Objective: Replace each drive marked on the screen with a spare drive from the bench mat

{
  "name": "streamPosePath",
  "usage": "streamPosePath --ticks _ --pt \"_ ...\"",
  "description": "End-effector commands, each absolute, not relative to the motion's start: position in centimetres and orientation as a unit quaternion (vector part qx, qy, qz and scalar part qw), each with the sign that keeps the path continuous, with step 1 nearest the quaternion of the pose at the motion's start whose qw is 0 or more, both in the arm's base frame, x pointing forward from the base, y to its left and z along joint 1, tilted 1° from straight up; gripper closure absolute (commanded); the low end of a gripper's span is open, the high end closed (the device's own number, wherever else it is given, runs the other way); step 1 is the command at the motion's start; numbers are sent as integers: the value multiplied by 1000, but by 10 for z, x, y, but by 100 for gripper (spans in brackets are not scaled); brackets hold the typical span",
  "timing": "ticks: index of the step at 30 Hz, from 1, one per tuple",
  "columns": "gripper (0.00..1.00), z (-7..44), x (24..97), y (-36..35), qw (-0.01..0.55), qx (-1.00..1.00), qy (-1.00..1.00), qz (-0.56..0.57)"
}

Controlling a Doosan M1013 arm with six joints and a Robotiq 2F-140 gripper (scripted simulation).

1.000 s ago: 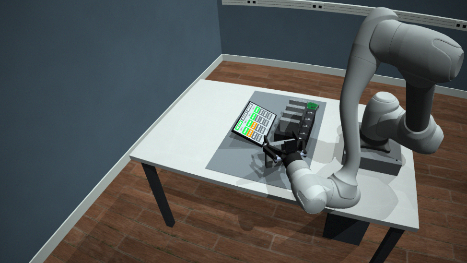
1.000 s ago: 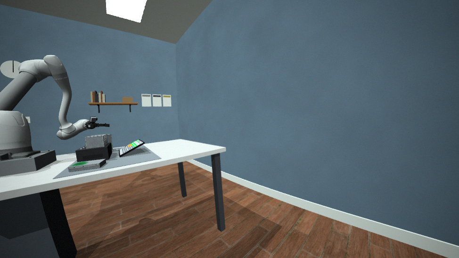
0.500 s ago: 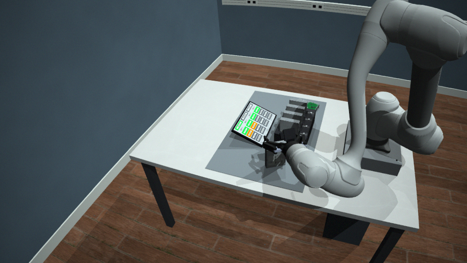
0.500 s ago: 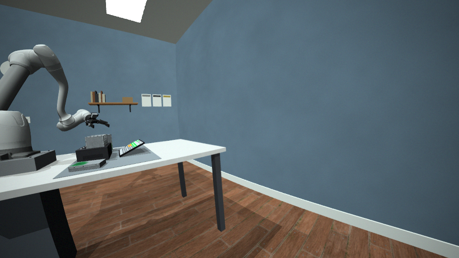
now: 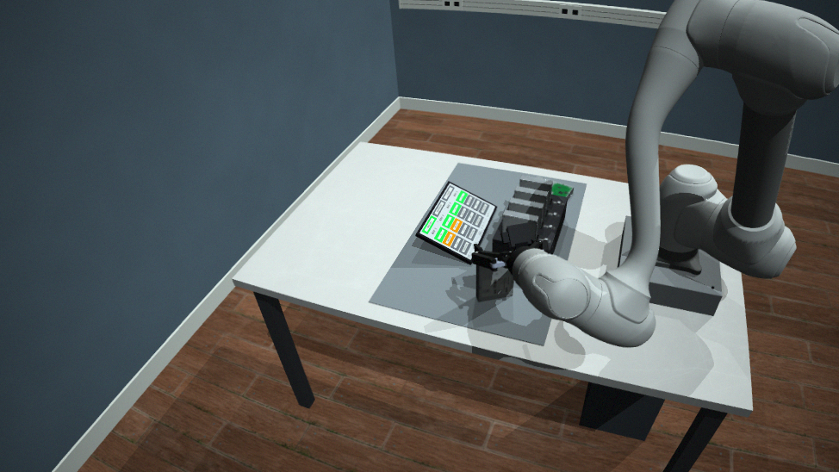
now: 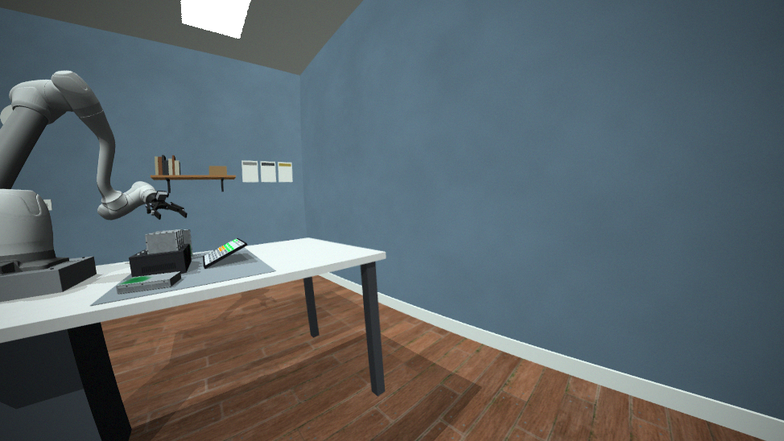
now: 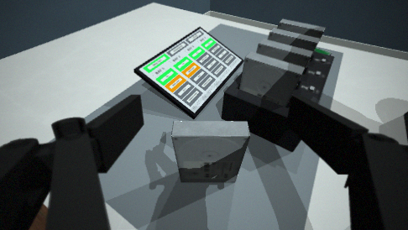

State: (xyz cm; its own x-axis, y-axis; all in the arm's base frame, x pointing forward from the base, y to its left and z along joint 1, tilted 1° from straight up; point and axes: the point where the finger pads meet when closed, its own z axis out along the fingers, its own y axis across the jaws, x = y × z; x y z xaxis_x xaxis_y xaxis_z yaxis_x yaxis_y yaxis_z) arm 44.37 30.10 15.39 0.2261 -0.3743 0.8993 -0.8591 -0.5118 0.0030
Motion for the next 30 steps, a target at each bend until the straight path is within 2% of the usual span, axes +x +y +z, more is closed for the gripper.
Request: streamPosePath --ticks 1,7,30 --pt "11 154 444 301 246 755 -428 431" --pt "11 154 444 301 213 787 -446 370" --pt "11 154 443 301 167 820 -465 288"
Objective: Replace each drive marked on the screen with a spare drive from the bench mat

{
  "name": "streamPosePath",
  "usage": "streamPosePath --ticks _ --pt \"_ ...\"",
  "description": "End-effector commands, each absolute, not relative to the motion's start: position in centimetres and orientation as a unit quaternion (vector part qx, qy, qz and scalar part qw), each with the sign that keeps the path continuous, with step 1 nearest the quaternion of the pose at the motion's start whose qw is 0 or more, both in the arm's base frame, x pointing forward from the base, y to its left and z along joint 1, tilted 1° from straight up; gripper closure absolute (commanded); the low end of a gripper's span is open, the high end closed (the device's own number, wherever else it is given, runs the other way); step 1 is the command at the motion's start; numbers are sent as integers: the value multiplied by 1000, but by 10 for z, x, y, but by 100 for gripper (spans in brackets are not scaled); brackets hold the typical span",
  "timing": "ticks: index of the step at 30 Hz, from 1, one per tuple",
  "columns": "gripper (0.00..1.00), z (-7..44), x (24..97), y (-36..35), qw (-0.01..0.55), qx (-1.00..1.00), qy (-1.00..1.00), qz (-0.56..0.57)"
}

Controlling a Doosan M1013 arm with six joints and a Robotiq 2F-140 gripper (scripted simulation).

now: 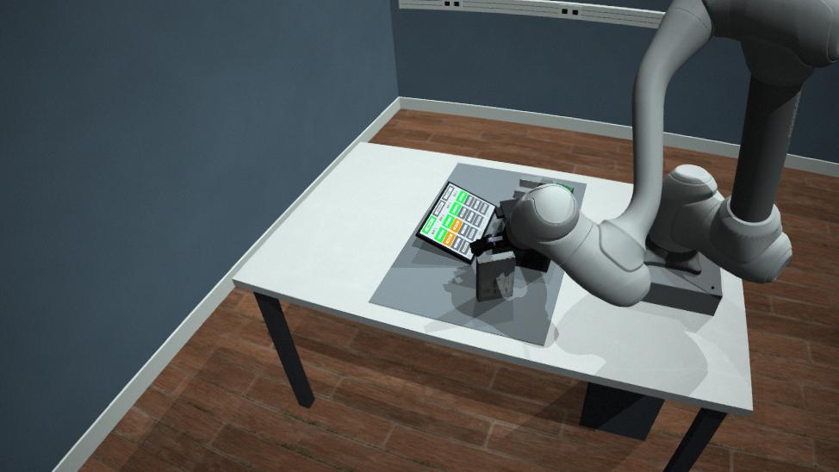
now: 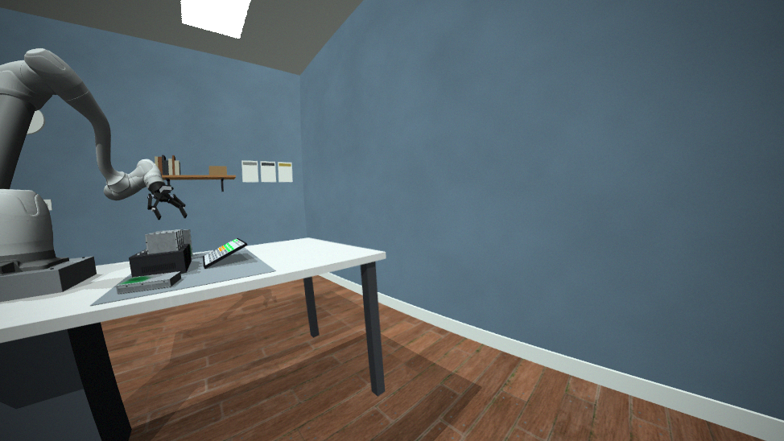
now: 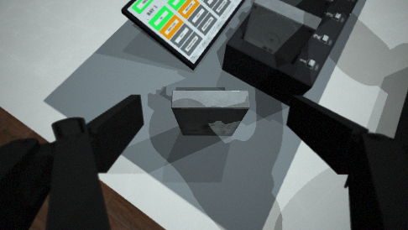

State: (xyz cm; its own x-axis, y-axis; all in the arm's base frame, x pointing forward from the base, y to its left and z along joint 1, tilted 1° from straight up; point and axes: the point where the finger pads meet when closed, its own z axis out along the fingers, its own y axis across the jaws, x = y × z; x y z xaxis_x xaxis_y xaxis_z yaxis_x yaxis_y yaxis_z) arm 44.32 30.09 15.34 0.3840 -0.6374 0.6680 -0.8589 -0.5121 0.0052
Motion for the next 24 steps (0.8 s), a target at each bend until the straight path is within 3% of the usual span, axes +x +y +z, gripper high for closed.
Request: streamPosePath --ticks 1,11,24 --pt "11 154 443 301 160 824 -467 277" --pt "11 154 443 302 107 850 -482 185" --pt "11 154 443 302 95 854 -484 165"
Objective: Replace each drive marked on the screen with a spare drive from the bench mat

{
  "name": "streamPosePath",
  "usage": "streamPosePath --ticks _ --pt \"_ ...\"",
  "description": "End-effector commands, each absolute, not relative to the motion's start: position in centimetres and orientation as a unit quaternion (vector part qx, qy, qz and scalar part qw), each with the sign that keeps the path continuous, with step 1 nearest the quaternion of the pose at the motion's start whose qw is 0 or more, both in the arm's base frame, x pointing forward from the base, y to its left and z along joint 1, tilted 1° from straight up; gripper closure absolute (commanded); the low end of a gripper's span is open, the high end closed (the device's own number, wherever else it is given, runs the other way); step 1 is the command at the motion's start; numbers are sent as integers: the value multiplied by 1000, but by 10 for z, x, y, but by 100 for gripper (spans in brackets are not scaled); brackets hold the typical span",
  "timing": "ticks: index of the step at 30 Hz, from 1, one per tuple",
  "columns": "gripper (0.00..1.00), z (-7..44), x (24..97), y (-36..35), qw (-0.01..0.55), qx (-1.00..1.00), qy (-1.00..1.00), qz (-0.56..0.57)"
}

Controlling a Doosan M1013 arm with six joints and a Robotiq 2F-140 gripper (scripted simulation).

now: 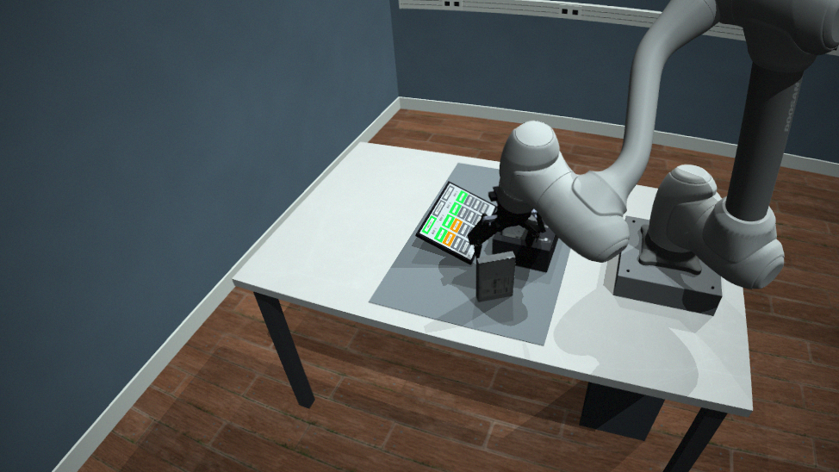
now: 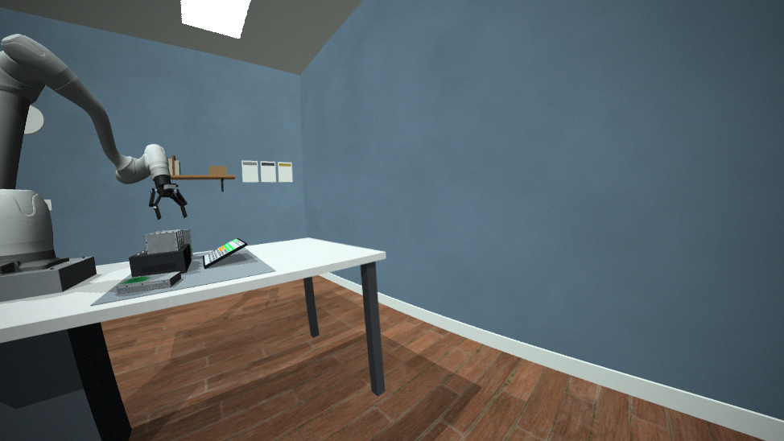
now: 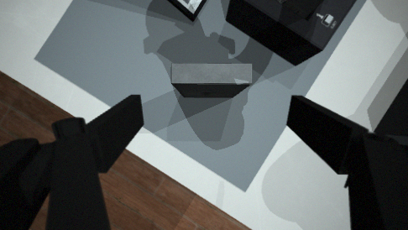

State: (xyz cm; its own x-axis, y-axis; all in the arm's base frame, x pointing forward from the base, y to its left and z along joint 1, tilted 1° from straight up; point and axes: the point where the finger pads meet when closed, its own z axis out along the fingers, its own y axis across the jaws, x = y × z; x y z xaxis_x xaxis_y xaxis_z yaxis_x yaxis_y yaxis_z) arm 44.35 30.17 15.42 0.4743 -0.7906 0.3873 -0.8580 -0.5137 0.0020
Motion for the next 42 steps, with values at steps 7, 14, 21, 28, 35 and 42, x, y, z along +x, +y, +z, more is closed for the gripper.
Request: streamPosePath --ticks 7,14,21,28,35,42 --pt "11 153 443 301 75 861 -488 124" --pt "11 153 442 301 31 869 -492 45" --pt "11 155 444 302 4 870 -493 6" --pt "90 155 444 302 3 870 -493 4" --pt "90 155 444 302 3 870 -493 4" --pt "90 155 444 302 3 870 -493 4"
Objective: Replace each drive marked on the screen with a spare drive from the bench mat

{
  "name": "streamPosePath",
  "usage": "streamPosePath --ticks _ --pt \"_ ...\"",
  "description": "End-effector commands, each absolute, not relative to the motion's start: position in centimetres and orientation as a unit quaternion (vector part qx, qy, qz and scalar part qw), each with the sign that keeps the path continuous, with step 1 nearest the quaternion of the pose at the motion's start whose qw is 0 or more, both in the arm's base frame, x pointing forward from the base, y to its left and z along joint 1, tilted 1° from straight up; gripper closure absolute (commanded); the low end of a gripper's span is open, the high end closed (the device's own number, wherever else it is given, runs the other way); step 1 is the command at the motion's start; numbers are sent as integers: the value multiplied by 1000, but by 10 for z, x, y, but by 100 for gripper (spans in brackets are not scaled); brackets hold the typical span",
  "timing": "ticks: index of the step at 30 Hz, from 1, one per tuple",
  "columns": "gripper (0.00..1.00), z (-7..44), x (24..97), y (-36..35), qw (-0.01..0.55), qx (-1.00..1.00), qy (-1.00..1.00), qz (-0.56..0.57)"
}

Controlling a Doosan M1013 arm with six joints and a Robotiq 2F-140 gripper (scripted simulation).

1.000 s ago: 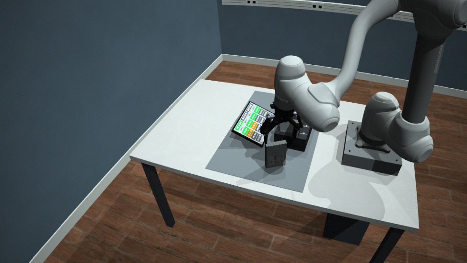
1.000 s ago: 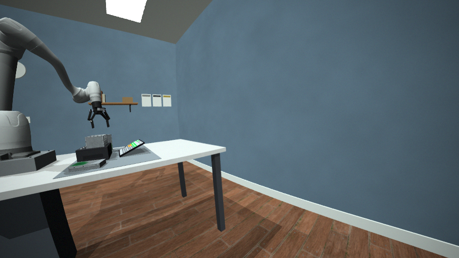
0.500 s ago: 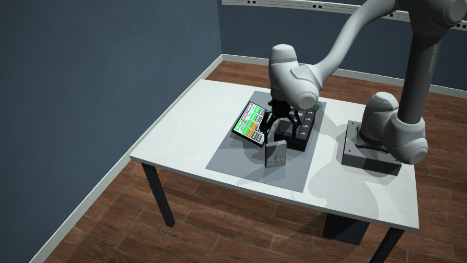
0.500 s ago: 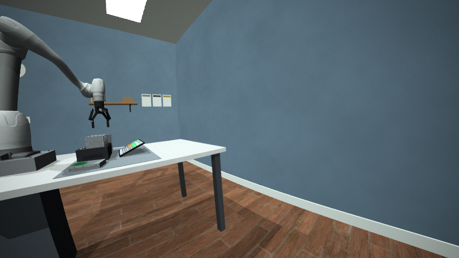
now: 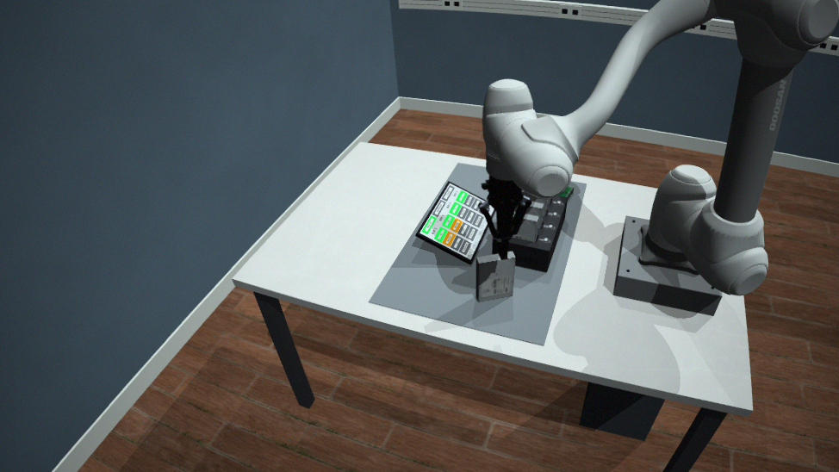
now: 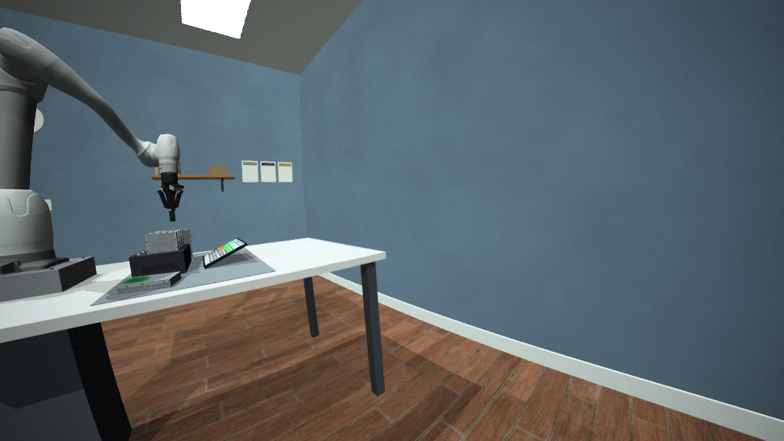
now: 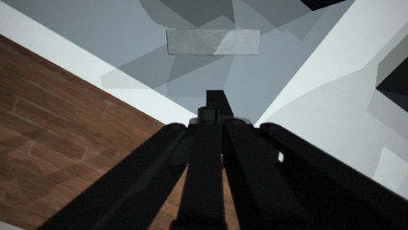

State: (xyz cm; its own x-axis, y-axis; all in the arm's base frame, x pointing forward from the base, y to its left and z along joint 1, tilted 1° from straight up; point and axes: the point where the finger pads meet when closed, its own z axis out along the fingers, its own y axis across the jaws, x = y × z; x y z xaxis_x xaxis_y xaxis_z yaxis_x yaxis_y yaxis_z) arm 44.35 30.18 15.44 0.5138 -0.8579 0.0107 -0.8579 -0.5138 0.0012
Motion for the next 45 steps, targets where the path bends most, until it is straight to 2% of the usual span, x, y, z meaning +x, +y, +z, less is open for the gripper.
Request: streamPosePath --ticks 1,23,30,32,35,45 --pt "90 155 444 302 3 870 -493 4" --pt "90 156 445 288 3 879 -476 4" --pt "90 162 439 189 3 941 -340 4" --pt "90 162 439 189 3 941 -340 4" --pt "90 163 425 133 4 968 -249 4" --pt "90 157 369 26 5 1000 -31 3"
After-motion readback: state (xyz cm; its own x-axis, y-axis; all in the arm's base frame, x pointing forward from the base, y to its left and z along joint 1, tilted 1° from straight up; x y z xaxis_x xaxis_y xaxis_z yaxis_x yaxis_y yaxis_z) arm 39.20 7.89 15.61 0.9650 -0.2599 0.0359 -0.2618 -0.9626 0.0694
